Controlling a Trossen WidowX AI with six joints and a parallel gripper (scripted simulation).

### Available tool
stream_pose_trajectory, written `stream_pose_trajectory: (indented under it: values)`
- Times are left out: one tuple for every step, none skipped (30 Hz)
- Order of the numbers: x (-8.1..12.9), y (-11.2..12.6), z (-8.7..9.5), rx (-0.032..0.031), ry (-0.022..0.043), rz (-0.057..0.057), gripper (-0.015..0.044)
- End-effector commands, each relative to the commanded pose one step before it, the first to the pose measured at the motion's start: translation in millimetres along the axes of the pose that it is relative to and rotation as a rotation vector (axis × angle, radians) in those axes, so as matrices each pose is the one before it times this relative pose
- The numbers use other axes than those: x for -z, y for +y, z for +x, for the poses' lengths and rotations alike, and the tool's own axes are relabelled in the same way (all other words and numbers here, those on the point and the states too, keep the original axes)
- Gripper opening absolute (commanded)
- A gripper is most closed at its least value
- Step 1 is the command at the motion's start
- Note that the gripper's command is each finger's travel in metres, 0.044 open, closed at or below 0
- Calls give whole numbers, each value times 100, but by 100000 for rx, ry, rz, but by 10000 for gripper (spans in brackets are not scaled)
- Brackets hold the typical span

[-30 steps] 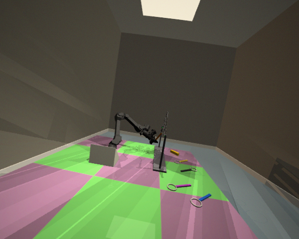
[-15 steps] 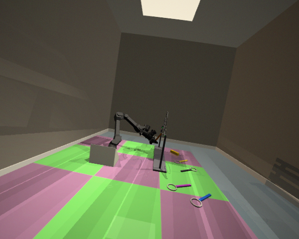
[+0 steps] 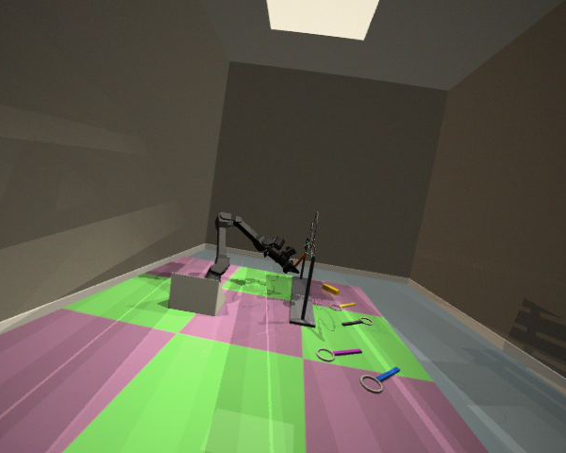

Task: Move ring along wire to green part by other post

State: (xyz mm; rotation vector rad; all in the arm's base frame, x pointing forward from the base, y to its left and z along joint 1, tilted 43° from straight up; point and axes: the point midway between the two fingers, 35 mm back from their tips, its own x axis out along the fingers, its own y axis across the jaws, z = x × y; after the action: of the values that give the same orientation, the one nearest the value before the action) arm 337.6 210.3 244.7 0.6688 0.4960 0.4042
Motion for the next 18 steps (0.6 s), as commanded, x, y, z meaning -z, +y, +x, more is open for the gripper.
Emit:
stream_pose_trajectory:
  values:
    - [-33,-843,-120,1729,342,-3484,-150]
    - [9,-265,-27,656,138,-1166,-150]
    - [10,-266,-27,663,140,-1179,-150]
    - [11,-264,-26,660,139,-1175,-150]
    - [9,-274,-29,704,150,-1254,-150]
    - [5,-298,-34,801,172,-1428,-150]
    - [4,-311,-36,845,181,-1508,-150]
    - [5,-312,-35,850,182,-1517,-150]
    - [6,-310,-34,847,182,-1512,-150]
    - [5,-319,-37,885,191,-1582,-150]
    - [0,-221,-27,631,135,-1128,-150]
    - [-1,-258,-31,740,156,-1322,-150]
    - [-1,-314,-38,901,190,-1611,-150]
    - [1,-349,-42,1002,213,-1792,-150]
    - [1,-359,-43,1040,224,-1862,-150]
    - [-2,-367,-46,1076,233,-1926,-150]
    - [-2,-374,-47,1102,240,-1973,-150]
    - [-1,-376,-47,1111,242,-1990,-150]
